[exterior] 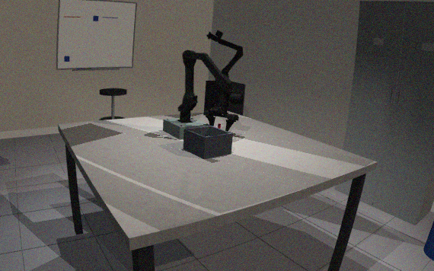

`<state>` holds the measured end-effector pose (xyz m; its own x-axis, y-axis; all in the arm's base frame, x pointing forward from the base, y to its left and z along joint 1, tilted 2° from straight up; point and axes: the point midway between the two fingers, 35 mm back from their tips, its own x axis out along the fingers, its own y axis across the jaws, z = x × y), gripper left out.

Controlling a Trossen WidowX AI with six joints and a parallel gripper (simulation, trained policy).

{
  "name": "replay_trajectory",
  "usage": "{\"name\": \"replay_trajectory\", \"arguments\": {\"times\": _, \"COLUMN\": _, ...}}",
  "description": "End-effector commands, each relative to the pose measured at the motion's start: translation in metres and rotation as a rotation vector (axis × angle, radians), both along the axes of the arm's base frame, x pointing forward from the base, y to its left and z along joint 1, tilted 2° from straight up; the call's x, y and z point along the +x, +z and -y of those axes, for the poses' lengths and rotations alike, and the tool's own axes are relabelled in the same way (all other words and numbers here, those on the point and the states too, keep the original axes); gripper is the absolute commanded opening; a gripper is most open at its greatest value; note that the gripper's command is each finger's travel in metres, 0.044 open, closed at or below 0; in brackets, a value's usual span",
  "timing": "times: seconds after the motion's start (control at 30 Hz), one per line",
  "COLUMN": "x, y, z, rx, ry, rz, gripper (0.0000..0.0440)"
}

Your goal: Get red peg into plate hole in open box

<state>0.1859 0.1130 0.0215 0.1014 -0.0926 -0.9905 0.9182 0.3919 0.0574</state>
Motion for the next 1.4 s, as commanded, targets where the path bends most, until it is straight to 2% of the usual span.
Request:
{"name": "replay_trajectory", "arguments": {"times": 0.0, "x": -0.003, "y": -0.013, "z": -0.003, "rx": 0.01, "ry": 0.019, "rz": -0.01, "gripper": 0.0433}}
{"name": "replay_trajectory", "arguments": {"times": 0.1, "x": -0.006, "y": -0.021, "z": -0.004, "rx": 0.02, "ry": 0.021, "rz": -0.021, "gripper": 0.0382}}
{"name": "replay_trajectory", "arguments": {"times": 0.6, "x": -0.012, "y": -0.022, "z": -0.008, "rx": 0.091, "ry": 0.081, "rz": -0.12, "gripper": 0.0}}
{"name": "replay_trajectory", "arguments": {"times": 1.37, "x": 0.046, "y": 0.06, "z": 0.023, "rx": -0.042, "ry": 0.229, "rz": 0.08, "gripper": 0.0}}
